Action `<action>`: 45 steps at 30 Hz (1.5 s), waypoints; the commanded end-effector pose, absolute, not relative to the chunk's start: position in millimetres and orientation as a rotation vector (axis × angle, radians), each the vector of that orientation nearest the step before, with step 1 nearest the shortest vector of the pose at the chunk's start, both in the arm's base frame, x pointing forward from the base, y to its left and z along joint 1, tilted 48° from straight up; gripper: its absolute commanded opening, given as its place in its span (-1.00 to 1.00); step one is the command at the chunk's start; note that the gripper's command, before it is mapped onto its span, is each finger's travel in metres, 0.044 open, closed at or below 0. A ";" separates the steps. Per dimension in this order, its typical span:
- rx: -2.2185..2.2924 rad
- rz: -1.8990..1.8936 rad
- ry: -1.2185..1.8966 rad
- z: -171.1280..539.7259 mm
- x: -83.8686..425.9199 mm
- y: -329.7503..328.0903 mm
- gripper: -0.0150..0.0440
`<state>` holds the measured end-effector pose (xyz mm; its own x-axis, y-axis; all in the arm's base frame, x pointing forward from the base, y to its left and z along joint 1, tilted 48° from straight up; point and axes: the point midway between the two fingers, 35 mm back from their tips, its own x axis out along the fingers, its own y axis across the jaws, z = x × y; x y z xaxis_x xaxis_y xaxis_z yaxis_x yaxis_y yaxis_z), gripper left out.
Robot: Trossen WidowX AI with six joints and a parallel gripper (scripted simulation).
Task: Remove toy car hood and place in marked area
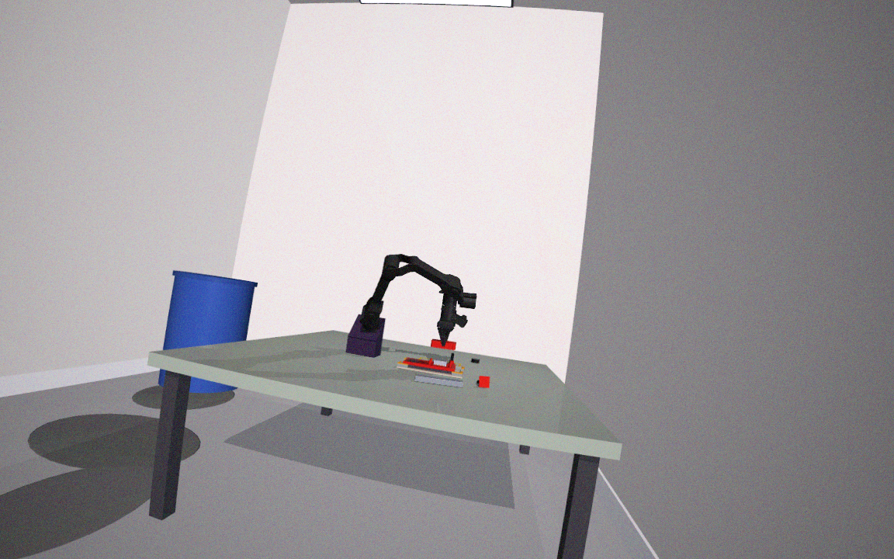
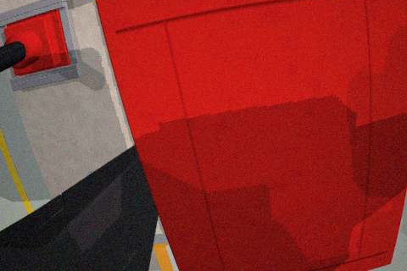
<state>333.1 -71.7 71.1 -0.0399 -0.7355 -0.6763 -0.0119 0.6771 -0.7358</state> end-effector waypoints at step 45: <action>-0.625 -0.647 1.521 -83.7 313.0 81.7 -0.49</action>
